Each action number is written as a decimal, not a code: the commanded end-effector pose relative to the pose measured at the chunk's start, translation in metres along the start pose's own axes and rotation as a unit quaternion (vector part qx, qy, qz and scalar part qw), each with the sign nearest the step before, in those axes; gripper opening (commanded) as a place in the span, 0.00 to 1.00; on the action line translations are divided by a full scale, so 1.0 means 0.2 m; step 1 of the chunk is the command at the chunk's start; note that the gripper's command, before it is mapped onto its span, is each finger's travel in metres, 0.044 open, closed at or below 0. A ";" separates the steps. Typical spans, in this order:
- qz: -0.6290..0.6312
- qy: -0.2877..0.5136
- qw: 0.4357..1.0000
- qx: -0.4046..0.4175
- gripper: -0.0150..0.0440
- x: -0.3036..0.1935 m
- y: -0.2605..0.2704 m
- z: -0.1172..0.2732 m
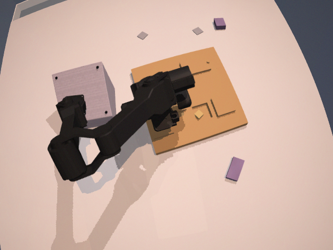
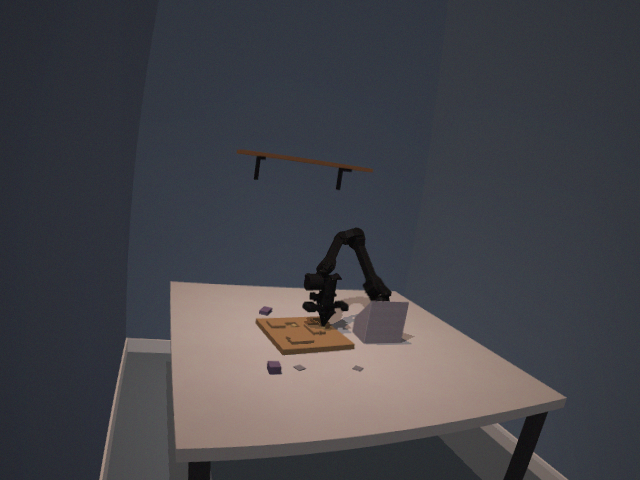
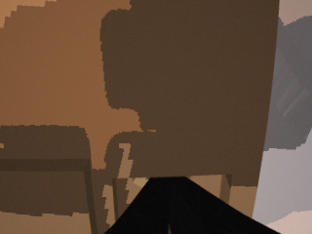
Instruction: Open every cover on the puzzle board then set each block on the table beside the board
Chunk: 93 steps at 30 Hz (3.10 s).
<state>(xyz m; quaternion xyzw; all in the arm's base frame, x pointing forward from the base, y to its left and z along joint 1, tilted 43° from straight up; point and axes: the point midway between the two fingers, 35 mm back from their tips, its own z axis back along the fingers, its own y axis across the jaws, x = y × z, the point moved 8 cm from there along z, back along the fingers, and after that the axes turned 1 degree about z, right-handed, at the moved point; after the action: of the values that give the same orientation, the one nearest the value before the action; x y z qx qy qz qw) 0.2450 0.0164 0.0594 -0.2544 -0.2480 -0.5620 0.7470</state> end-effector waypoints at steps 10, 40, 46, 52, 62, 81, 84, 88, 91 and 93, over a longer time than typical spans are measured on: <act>0.000 -0.005 1.000 0.000 0.25 0.07 -0.01 0.00; 0.000 -0.006 1.000 0.000 0.25 0.14 -0.01 0.10; 0.000 -0.006 1.000 0.000 0.25 0.14 -0.01 0.14; 0.000 -0.006 1.000 0.000 0.25 0.14 -0.01 0.17; 0.000 -0.006 1.000 0.000 0.25 0.15 -0.01 0.24; 0.558 -0.006 0.830 -0.002 0.25 0.03 0.34 0.29; 0.660 -0.005 0.751 -0.002 0.25 0.00 0.42 0.30; 0.706 -0.005 0.708 -0.002 0.25 -0.02 0.46 0.30; 0.706 -0.005 0.708 -0.002 0.25 -0.02 0.46 0.30; 0.706 -0.005 0.708 -0.002 0.25 -0.02 0.46 0.30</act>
<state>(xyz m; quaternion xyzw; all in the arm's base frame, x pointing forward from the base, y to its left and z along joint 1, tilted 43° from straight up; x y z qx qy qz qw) 0.3133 0.0696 0.0984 -0.3618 -0.0439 0.0141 0.9311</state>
